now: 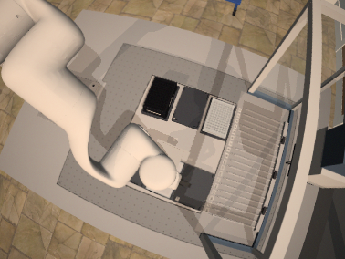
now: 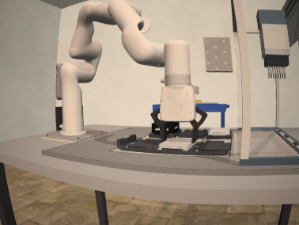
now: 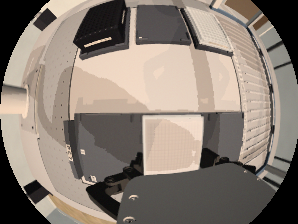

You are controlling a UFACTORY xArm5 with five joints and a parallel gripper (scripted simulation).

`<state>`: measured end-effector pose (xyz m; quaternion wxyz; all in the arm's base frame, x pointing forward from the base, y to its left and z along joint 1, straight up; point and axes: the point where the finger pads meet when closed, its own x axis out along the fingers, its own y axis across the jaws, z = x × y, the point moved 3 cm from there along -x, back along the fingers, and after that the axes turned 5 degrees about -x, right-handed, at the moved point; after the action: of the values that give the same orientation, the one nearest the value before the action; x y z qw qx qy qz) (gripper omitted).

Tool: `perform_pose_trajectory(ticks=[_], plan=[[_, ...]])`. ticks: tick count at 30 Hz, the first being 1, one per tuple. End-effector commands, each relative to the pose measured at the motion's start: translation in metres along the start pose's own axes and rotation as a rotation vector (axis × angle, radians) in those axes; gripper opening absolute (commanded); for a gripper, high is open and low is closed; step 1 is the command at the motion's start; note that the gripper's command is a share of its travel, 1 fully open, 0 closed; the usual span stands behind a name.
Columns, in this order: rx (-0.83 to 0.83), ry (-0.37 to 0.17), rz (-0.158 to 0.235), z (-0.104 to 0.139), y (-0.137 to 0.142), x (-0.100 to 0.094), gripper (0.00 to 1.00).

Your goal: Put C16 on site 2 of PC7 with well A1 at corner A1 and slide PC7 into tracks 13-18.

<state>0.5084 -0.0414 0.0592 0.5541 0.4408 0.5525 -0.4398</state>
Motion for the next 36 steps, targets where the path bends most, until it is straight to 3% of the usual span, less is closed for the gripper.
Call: perform_pose_trajectory(ticks=[1, 36], plan=[[0.0, -0.001, 0.005, 0.0, 0.001, -0.009, 1.0], [0.0, -0.001, 0.005, 0.0, 0.001, -0.061, 1.0]])
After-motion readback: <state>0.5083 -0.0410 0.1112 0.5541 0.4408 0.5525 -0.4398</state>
